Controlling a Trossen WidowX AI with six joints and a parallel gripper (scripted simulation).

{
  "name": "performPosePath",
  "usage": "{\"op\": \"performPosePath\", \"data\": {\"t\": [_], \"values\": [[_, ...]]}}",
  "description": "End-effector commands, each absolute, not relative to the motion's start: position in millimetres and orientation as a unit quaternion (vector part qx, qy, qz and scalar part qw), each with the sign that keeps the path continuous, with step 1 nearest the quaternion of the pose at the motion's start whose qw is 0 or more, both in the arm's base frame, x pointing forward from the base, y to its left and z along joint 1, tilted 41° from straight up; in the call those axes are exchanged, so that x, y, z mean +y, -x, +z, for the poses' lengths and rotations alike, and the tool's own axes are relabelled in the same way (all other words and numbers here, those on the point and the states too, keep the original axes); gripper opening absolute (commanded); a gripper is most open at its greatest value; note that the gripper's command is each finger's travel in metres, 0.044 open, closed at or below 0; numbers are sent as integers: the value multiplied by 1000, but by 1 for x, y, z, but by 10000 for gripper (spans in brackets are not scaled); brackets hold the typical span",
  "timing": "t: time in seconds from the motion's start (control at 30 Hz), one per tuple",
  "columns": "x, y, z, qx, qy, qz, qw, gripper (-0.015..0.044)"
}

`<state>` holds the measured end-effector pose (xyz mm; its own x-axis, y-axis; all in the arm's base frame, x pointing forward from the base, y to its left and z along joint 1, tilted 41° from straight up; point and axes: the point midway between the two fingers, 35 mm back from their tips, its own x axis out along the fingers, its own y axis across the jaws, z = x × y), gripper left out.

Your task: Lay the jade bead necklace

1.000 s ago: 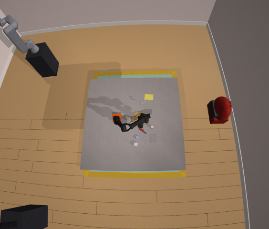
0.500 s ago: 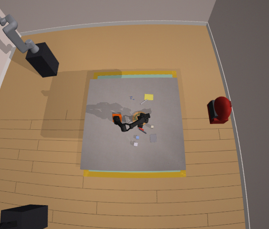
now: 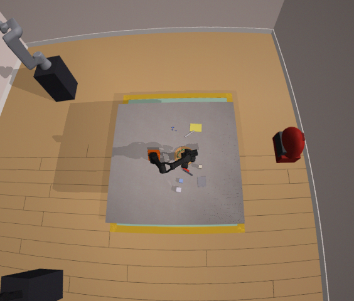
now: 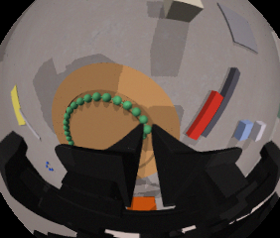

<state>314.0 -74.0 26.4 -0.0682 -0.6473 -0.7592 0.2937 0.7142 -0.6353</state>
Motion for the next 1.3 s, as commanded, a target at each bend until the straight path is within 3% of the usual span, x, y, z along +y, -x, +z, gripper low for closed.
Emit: {"op": "performPosePath", "data": {"t": [0.0, 0.03, 0.6, 1.23, 1.27], "values": [[-77, -314, 23, 640, 140, -352, 669, 0], [-78, -314, 23, 640, 140, -352, 669, 0], [-75, -314, 26, 641, 139, -352, 668, 440], [-73, -314, 29, 640, 140, -352, 669, 440], [-72, -313, 29, 640, 140, -352, 669, 414]]}}
